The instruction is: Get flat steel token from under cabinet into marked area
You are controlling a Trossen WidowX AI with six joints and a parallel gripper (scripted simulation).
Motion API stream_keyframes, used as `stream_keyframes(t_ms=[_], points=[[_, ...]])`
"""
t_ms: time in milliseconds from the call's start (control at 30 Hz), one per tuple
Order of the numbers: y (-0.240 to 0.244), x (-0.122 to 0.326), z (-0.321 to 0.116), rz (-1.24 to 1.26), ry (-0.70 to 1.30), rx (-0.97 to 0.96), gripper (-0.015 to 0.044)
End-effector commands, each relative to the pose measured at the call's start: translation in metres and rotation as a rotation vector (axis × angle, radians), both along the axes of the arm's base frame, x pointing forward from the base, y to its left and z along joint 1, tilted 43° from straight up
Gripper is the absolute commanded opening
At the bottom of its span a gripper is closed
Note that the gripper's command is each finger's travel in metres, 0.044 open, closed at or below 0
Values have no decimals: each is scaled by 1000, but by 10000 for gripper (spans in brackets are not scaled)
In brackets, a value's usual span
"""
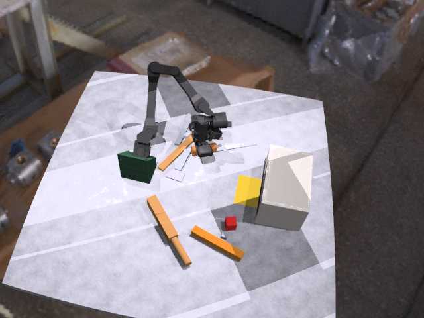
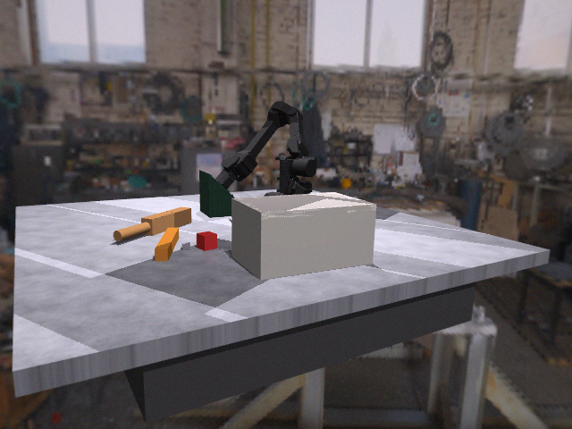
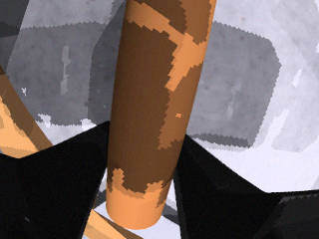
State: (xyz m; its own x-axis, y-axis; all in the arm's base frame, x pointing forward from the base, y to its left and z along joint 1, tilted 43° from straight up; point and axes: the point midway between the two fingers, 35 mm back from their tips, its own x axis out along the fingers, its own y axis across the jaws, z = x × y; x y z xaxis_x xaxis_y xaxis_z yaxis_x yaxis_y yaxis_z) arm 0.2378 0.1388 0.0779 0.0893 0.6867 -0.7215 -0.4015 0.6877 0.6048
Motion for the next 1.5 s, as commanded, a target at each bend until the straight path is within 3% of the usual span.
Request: stream_keyframes(t_ms=[0, 1467], points=[[-1, 1, 1, -31, 22, 1, 0], [-1, 2, 1, -282, 260, 33, 0]])
